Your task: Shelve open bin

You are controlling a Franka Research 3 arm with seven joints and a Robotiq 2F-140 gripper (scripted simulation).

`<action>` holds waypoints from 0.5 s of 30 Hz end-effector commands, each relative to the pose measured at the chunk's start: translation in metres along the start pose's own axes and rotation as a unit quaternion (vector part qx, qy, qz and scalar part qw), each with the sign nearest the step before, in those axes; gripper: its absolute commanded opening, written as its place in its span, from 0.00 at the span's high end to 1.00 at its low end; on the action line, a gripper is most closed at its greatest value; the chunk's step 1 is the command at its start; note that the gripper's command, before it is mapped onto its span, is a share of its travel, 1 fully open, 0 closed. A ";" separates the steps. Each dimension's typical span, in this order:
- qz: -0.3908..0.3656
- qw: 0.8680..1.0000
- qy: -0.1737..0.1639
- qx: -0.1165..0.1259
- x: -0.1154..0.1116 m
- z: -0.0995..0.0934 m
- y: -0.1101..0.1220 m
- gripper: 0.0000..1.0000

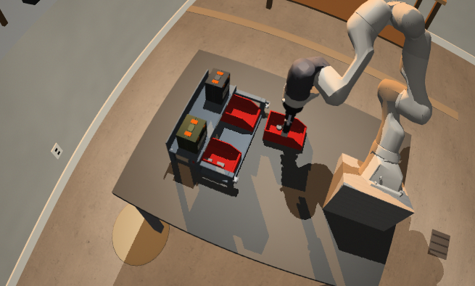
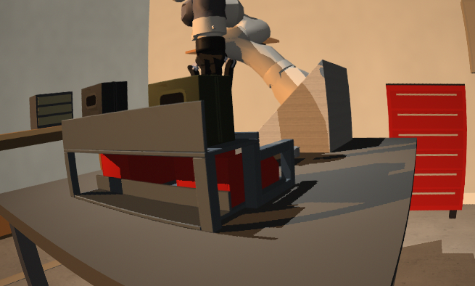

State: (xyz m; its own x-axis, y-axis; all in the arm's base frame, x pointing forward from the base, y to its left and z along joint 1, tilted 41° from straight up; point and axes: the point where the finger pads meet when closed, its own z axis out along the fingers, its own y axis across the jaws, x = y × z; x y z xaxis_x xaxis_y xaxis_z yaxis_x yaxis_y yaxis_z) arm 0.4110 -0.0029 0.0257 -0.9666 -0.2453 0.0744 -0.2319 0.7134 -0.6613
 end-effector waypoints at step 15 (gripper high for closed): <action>0.005 1.000 -0.003 -0.004 -0.001 0.009 0.002 0.85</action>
State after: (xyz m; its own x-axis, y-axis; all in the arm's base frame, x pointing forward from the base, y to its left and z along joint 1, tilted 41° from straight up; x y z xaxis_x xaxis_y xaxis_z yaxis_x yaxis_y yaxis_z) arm 0.4134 -0.0055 0.0190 -0.9662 -0.2485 0.0683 -0.2310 0.7176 -0.6570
